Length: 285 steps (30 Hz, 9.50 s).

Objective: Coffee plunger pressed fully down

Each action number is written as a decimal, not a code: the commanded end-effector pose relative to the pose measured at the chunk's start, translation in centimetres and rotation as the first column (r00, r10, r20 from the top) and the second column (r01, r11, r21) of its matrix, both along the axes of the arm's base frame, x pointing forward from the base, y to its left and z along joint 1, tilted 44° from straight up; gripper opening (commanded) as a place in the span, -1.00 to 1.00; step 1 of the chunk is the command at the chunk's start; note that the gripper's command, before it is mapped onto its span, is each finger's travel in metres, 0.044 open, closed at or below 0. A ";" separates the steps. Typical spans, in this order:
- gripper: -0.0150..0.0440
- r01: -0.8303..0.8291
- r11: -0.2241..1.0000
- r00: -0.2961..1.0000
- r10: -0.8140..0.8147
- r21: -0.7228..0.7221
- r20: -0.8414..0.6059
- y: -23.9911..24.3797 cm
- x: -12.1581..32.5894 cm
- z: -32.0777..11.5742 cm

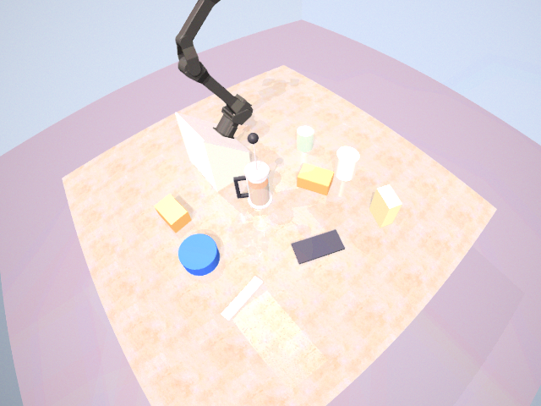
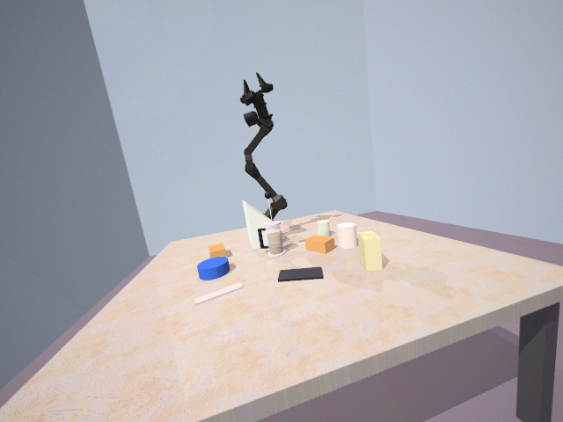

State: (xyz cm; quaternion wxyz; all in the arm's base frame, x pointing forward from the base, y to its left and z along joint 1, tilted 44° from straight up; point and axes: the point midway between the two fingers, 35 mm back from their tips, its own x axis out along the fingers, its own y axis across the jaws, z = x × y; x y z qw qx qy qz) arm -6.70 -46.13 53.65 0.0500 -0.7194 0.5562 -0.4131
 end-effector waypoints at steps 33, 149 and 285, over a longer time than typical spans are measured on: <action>1.00 0.355 0.761 0.861 -0.493 -0.543 -0.129 20.6 -5.0 12.3; 1.00 -0.981 -0.153 0.169 -0.975 -0.118 -0.141 30.4 24.1 -42.6; -0.07 -0.979 -0.151 0.170 -0.975 -0.133 -0.141 36.1 29.8 -51.4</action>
